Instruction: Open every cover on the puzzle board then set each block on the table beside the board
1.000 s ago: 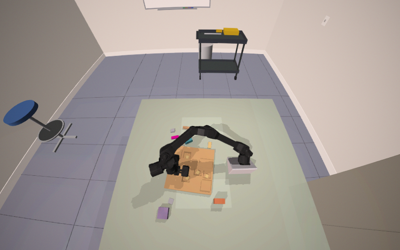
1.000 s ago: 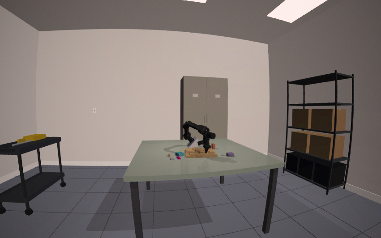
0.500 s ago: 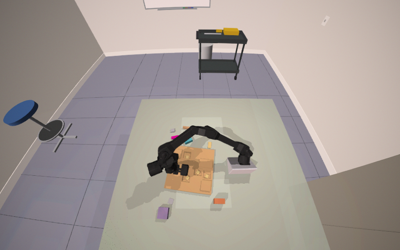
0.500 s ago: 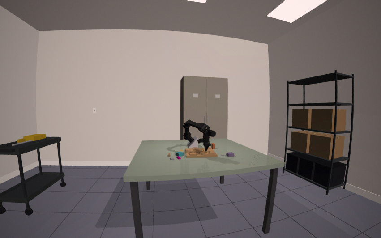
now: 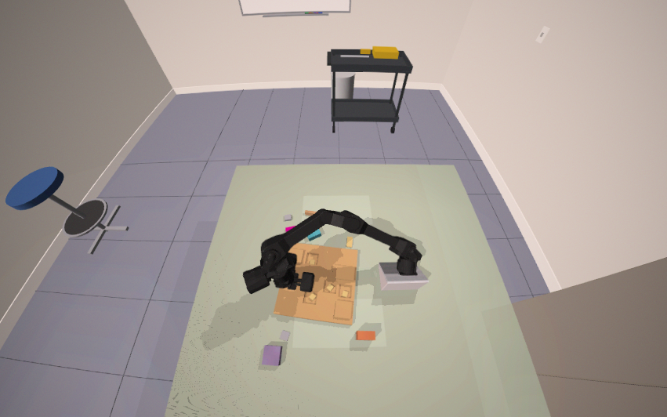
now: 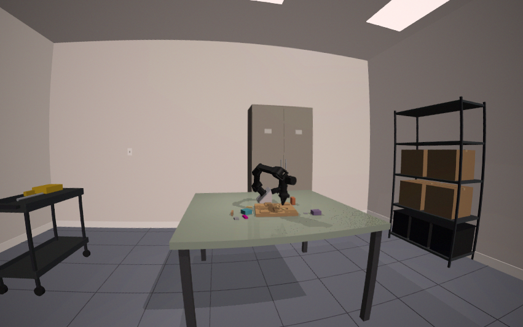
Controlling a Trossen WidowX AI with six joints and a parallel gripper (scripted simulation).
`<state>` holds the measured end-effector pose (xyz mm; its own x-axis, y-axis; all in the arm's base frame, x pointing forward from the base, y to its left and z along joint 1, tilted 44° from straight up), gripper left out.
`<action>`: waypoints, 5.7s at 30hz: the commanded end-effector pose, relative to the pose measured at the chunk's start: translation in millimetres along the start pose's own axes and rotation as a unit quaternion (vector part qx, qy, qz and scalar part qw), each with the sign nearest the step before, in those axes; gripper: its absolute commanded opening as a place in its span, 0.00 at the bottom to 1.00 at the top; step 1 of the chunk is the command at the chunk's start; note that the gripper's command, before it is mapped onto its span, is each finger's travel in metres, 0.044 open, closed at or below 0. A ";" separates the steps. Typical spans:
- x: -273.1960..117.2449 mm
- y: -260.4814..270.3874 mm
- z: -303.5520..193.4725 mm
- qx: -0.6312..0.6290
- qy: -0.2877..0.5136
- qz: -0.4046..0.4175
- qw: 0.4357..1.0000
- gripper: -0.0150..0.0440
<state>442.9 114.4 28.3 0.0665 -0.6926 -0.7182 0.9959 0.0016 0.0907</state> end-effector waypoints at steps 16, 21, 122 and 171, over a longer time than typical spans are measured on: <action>-19.2 -60.8 -13.9 -0.493 0.006 0.002 0.870 0.25; -22.5 -86.3 -16.0 -0.649 0.006 0.003 0.761 0.25; 49.7 -208.8 6.4 -0.997 0.005 0.000 0.082 0.25; 11.0 -206.8 3.4 -0.997 0.005 0.001 0.082 0.50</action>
<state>237.4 109.5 8.8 0.0588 -0.6859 -0.7253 -0.9718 0.1267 -0.1987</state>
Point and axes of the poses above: the point midway between the two fingers, 35 mm back from their tips, its own x axis out along the fingers, its own y axis across the jaws, z = x × y, the point moved 4 cm from there along -x, back along the fingers, and after that the axes turned 2 degrees about -x, right-handed, at the moved point
